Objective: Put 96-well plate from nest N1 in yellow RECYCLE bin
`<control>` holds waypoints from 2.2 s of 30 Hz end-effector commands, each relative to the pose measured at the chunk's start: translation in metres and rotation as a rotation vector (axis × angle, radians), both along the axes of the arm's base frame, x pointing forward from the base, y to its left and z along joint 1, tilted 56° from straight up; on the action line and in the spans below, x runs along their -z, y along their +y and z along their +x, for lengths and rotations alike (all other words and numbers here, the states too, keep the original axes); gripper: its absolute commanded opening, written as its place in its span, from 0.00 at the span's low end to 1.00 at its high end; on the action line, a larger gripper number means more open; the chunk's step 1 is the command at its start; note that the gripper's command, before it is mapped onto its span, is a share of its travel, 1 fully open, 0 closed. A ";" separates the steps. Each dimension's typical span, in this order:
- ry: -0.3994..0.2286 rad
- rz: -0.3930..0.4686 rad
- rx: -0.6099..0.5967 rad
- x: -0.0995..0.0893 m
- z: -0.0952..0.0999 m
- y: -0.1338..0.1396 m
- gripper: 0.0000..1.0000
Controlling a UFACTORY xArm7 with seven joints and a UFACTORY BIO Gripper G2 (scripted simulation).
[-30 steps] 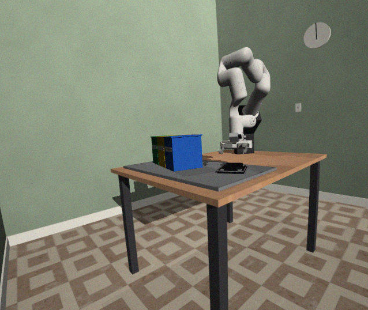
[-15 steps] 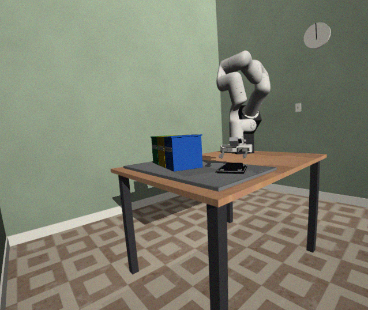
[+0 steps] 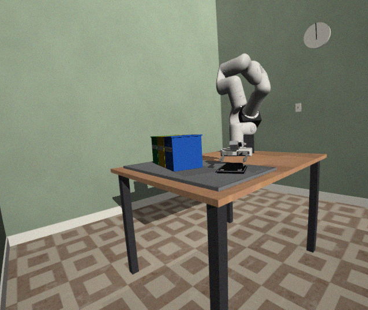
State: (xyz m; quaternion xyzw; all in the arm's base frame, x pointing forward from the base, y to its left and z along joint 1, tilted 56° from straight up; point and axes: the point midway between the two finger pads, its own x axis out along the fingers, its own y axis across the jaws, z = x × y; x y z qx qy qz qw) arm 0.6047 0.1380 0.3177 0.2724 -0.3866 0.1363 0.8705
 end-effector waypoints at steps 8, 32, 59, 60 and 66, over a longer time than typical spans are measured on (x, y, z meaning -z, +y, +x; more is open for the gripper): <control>-0.002 0.000 0.003 0.000 0.001 -0.001 0.37; -0.002 0.000 0.003 0.007 0.009 0.007 0.37; -0.002 0.000 0.003 0.011 0.013 0.011 0.37; -0.002 0.000 0.003 0.011 0.013 0.011 0.37; -0.002 0.000 0.003 0.011 0.013 0.011 0.00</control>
